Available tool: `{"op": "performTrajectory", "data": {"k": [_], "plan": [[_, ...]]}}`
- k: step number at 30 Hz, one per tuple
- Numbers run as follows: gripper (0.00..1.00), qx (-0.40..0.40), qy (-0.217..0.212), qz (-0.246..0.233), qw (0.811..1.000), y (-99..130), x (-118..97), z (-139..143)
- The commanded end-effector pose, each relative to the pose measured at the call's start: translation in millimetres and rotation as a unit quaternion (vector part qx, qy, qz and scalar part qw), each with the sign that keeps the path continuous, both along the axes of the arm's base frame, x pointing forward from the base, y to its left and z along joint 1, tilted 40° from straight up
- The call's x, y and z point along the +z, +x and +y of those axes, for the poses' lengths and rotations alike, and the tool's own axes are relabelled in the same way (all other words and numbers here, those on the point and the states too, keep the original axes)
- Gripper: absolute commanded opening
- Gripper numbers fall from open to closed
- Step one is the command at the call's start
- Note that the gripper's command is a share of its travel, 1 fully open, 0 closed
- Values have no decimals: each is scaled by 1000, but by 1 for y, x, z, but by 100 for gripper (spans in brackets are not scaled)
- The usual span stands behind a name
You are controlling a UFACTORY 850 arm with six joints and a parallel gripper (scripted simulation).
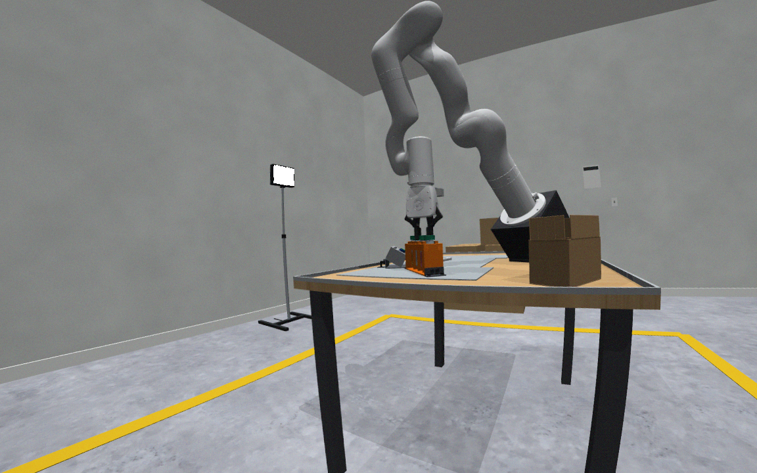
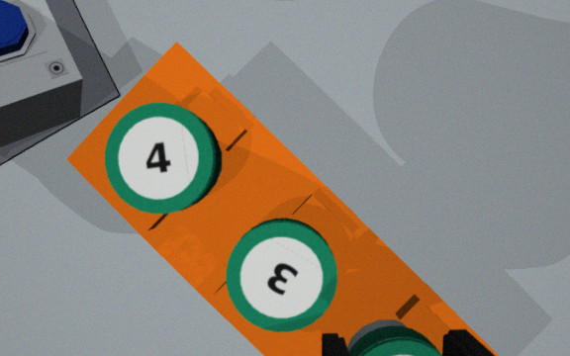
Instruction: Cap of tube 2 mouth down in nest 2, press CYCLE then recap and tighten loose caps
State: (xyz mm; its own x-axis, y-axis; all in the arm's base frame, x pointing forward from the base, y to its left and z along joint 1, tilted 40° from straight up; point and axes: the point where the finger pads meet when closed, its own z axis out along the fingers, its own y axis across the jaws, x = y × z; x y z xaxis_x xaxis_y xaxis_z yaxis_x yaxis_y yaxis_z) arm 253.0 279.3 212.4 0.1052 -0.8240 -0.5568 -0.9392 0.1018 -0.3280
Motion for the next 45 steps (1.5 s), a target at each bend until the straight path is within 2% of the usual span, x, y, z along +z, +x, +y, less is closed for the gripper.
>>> {"op": "performTrajectory", "data": {"k": [1, 8, 9, 11, 14, 15, 17, 18, 19, 20, 22, 23, 24, 25, 26, 28, 30, 31, 32, 33, 35, 36, 37, 38, 39, 40, 41, 45], "plan": [[46, 3, 2, 4, 1000, 0, 0, 0], [46, 3, 2, 4, 1000, 0, 0, 0], [46, 35, -11, -19, 999, 0, 1, 0], [46, 35, -11, -19, 999, 0, 1, 0], [46, 129, -52, -89, 986, 0, 1, 0], [46, 129, -52, -89, 986, 0, 1, 0], [46, 185, -75, -129, 971, 0, 1, 0], [46, 192, -78, -134, 969, 0, 1, 0], [46, 222, -91, -156, 958, 0, 1, 0], [46, 222, -91, -157, 958, 0, 1, 0], [46, 277, -114, -196, 934, 0, 1, 0], [46, 282, -116, -201, 931, 0, 1, 0], [46, 311, -128, -222, 915, 0, 1, 0], [46, 312, -129, -223, 915, 0, 1, 0], [46, 340, -141, -244, 897, 0, 1, 0], [46, 340, -141, -244, 897, 0, 1, 0], [46, 396, -164, -285, 857, 0, 1, 0], [46, 396, -164, -285, 857, 0, 1, 0], [46, 423, -176, -305, 835, 0, 1, 0], [46, 423, -176, -305, 835, 0, 1, 0], [46, 471, -196, -338, 791, 0, 1, 0], [46, 474, -198, -343, 786, 0, 1, 0], [46, 497, -207, -359, 763, 0, 1, 0], [46, 499, -208, -361, 760, 0, 1, 0], [46, 522, -218, -378, 732, 0, 1, 0], [46, 539, -224, -388, 713, 0, 1, 0], [46, 542, -226, -393, 708, 0, 1, 0], [46, 542, -226, -393, 708, 0, 1, 0]]}}
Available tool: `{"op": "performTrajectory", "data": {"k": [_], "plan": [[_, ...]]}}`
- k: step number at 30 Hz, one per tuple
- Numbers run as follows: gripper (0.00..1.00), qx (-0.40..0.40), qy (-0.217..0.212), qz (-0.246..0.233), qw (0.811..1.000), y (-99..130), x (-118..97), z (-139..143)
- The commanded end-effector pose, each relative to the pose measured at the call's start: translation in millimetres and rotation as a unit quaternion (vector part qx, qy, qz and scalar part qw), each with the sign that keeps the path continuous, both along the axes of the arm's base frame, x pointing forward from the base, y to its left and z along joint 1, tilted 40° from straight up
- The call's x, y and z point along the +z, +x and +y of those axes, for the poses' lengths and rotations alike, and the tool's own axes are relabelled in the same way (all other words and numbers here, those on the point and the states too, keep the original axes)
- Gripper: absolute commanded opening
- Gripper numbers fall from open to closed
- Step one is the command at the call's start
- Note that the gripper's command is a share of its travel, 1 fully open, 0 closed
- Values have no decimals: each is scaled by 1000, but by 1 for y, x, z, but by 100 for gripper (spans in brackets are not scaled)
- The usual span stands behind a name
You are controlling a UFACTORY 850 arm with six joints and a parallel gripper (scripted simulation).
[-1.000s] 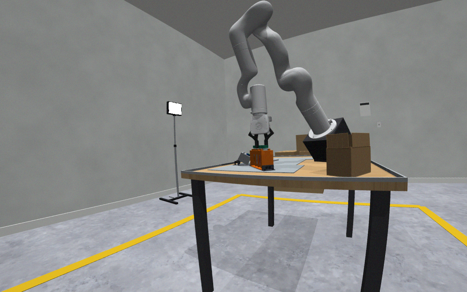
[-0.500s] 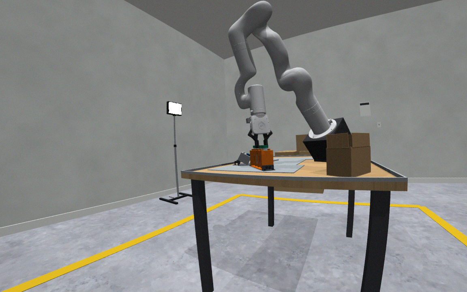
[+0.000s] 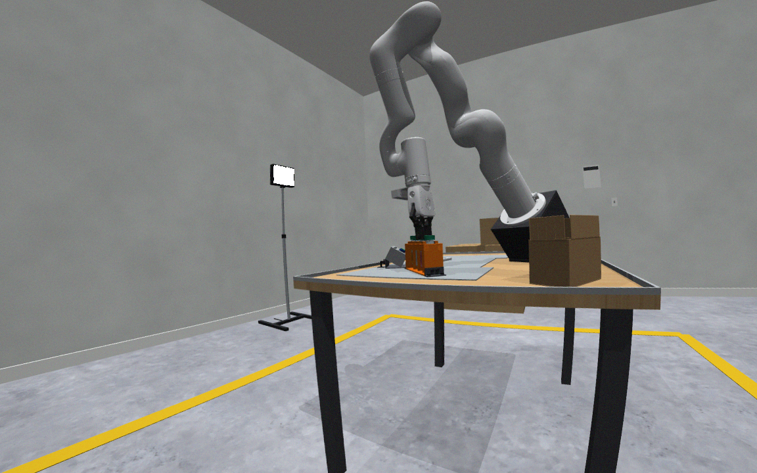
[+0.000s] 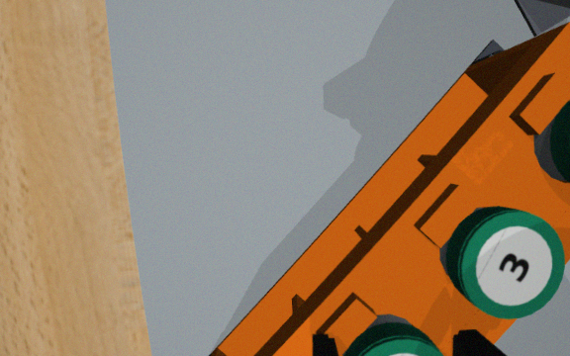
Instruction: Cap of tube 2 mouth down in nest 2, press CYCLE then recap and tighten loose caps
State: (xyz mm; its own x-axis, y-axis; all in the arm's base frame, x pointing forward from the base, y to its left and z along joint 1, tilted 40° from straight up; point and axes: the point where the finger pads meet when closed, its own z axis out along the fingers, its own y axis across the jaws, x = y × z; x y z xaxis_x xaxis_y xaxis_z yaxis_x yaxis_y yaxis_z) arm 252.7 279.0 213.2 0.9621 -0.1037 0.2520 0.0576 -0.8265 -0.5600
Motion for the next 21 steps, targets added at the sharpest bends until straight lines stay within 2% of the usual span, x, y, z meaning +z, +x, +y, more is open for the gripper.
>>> {"op": "performTrajectory", "data": {"k": [1, 3, 4, 18, 21], "plan": [[46, 4, 4, -36, 999, 0, 0, 0], [46, 4, 4, -36, 999, 0, 0, 0], [0, 4, 4, -36, 999, 0, 0, 0], [0, 4, 4, -36, 999, 0, 0, 0], [0, -54, 26, 6, 998, 0, 0, 0]]}}
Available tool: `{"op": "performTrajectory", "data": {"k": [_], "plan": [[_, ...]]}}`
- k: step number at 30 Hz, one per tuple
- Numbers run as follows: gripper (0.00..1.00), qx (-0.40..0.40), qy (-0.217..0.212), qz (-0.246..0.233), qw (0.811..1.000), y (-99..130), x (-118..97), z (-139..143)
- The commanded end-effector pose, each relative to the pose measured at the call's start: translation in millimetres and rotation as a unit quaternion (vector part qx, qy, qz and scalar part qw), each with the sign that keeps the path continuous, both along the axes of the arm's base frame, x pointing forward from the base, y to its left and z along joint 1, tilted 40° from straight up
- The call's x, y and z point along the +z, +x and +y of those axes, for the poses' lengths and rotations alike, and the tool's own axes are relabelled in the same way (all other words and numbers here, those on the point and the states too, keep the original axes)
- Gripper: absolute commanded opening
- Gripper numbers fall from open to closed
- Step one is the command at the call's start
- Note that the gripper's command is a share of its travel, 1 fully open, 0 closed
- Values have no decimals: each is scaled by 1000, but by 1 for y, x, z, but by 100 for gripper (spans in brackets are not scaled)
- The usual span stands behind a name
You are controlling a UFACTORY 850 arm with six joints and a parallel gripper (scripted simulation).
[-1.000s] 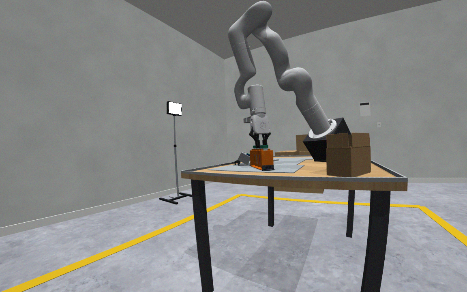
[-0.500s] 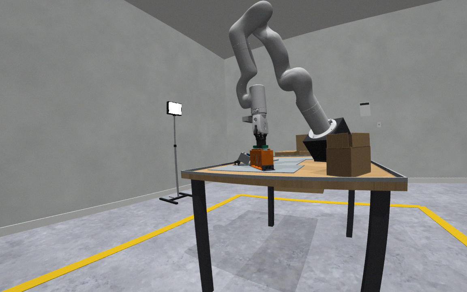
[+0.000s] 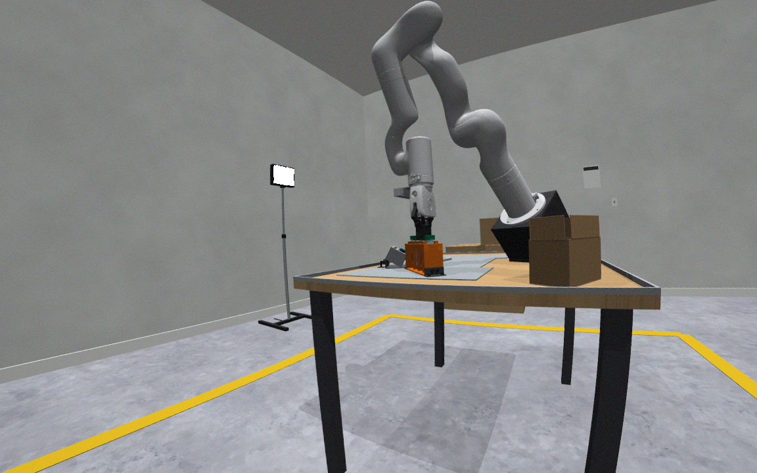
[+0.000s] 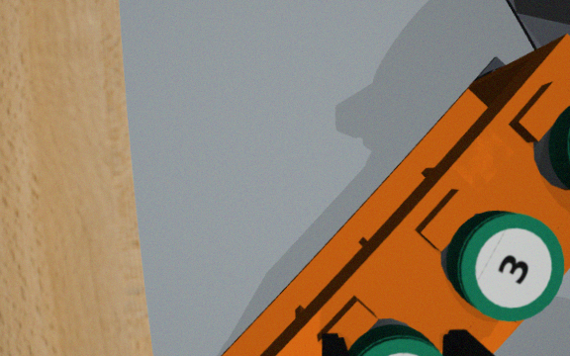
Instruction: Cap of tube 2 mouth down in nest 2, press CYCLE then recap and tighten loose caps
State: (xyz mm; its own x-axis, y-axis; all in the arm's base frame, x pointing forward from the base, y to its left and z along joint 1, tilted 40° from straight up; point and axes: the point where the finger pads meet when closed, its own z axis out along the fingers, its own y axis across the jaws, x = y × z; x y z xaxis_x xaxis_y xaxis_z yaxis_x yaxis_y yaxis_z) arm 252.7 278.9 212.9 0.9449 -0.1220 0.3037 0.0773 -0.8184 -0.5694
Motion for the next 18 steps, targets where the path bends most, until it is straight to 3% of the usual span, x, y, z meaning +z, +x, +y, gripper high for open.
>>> {"op": "performTrajectory", "data": {"k": [1, 6, 11, 13, 18], "plan": [[0, -65, 27, 48, 996, 0, 0, 0], [0, -159, 67, 118, 978, 0, 0, 0], [0, -251, 105, 185, 944, 0, 0, 1], [0, -251, 105, 185, 944, 0, 0, 1], [0, -339, 141, 250, 896, 0, 0, 1]]}}
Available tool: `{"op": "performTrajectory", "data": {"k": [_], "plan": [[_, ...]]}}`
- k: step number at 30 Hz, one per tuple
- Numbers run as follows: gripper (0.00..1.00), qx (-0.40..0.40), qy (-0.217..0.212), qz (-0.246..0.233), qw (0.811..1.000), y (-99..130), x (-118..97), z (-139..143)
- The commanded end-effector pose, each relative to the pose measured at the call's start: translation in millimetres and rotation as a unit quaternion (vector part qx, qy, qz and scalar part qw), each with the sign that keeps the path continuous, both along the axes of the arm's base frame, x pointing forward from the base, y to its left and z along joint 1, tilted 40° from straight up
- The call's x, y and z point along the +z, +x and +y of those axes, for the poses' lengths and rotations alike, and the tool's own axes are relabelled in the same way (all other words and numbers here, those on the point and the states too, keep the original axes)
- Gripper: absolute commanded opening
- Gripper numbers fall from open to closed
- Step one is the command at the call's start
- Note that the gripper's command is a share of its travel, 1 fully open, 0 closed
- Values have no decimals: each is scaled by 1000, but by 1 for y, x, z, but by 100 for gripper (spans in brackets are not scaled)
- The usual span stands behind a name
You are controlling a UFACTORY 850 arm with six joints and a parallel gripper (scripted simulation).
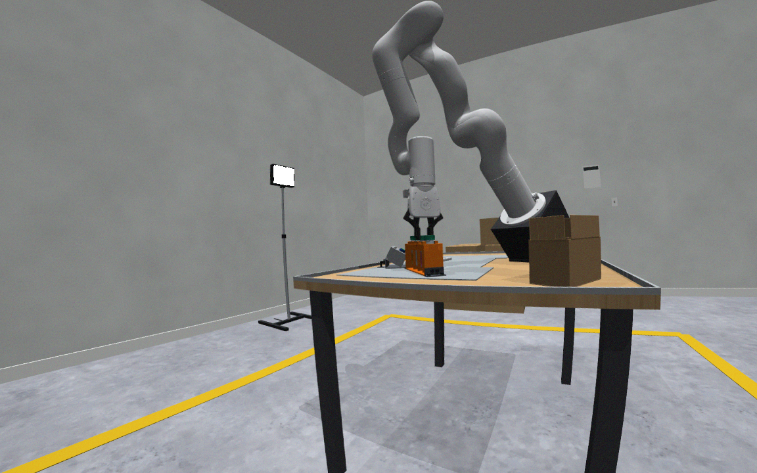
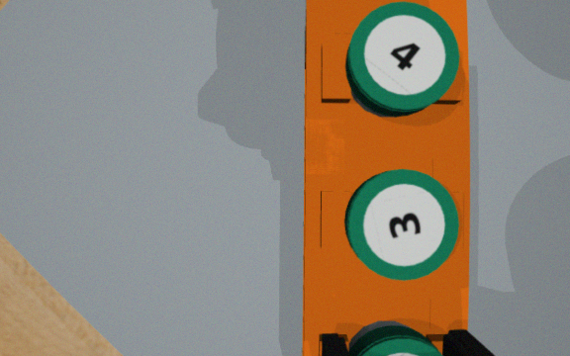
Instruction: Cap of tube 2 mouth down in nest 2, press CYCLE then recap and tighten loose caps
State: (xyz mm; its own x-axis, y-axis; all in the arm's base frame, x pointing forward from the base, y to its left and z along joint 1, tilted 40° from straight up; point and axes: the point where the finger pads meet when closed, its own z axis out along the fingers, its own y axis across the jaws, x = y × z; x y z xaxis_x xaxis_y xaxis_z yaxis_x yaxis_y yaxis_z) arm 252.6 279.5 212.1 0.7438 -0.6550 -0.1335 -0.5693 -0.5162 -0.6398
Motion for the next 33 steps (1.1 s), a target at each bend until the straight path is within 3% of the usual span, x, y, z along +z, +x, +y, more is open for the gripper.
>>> {"op": "performTrajectory", "data": {"k": [1, 5, 10, 12, 15, 21, 22, 33], "plan": [[0, -79, 41, 80, 993, 0, 0, 0], [0, -154, 74, 134, 976, 1, 0, 0], [0, -246, 114, 201, 941, 1, 0, 0], [0, -246, 114, 201, 941, 1, 0, 0], [0, -289, 133, 232, 919, 1, 0, 0], [0, -289, 133, 232, 919, 1, 0, 0], [46, -289, 133, 232, 919, 1, 0, 0], [46, -289, 133, 232, 919, 1, 0, 0]]}}
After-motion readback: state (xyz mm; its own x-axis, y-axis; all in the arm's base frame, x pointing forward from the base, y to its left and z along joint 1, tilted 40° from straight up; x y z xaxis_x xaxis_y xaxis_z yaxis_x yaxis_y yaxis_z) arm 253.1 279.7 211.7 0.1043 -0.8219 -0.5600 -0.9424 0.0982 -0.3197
